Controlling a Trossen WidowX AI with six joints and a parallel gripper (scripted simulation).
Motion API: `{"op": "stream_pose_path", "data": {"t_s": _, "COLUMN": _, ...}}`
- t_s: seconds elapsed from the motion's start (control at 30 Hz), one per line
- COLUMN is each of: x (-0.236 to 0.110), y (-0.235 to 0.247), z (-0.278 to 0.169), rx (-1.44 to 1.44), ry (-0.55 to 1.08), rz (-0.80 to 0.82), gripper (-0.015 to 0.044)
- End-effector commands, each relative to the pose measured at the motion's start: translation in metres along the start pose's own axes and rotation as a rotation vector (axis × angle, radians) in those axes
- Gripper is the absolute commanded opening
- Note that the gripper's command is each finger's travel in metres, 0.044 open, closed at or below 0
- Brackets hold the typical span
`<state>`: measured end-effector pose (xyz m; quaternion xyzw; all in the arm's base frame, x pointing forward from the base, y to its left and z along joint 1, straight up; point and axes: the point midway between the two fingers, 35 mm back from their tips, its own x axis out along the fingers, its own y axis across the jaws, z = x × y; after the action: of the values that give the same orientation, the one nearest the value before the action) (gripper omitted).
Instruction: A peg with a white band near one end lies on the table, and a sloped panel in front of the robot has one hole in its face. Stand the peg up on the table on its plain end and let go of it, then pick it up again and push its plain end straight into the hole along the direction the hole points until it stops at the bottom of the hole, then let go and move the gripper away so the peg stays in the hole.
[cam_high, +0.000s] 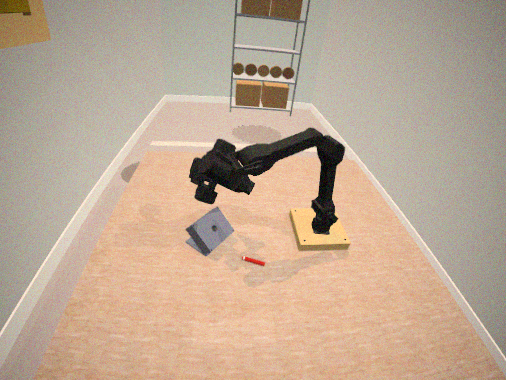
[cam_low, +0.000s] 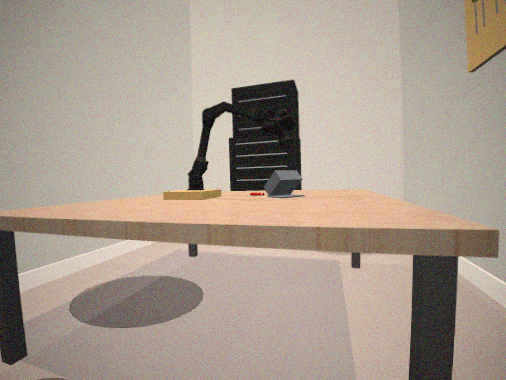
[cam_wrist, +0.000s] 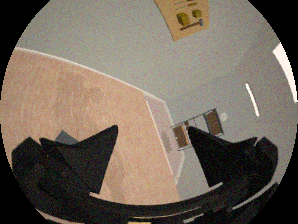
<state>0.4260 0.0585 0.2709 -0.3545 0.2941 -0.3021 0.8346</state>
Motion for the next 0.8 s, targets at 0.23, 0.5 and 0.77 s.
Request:
{"op": "stream_pose_path", "data": {"t_s": 0.23, "x": -0.006, "y": 0.058, "z": -0.03, "rx": 0.055, "ry": 0.072, "rz": 0.292, "gripper": 0.044}}
{"op": "stream_pose_path", "data": {"t_s": 0.5, "x": -0.019, "y": 0.093, "z": -0.057, "rx": 0.105, "ry": 0.186, "rz": 0.485, "gripper": 0.044}}
{"op": "stream_pose_path", "data": {"t_s": 0.77, "x": -0.039, "y": 0.121, "z": -0.089, "rx": 0.16, "ry": 0.349, "rz": 0.654, "gripper": 0.044}}
